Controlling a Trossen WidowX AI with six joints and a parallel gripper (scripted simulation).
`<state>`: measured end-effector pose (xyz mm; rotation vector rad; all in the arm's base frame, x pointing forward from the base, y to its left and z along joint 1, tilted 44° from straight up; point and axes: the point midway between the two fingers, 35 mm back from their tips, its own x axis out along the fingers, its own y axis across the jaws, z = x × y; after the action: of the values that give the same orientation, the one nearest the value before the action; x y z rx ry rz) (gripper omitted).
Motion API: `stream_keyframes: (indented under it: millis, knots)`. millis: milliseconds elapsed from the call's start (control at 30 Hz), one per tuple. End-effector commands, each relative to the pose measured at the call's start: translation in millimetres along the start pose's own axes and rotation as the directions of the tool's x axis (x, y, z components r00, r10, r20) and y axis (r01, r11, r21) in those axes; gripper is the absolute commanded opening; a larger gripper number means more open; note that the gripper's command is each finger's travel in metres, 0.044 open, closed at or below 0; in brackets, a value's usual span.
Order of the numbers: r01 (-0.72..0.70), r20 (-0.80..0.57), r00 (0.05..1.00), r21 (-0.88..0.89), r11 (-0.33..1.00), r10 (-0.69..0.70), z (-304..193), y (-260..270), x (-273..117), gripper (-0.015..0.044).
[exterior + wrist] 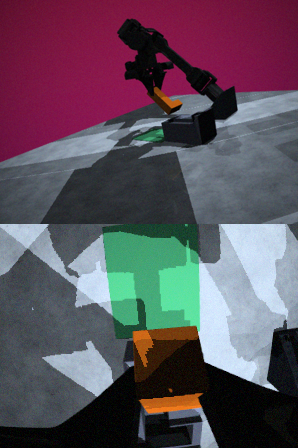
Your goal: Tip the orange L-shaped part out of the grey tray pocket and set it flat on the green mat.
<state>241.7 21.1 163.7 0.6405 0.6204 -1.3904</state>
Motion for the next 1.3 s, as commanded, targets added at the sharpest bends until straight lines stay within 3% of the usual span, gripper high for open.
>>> stream_keyframes:
  millis: [0, 333, 1267]
  knots:
    - [-0.005, 0.002, 1.000, -0.001, 1.000, 0.005, 22, -2, -1, 0.0000]
    - [-0.026, -0.004, 1.000, -0.002, 1.000, 0.026, 67, -8, -1, 0.0000]
    - [-0.009, 0.004, 1.000, 0.001, 1.000, 0.009, 68, -7, 32, 0.0000]
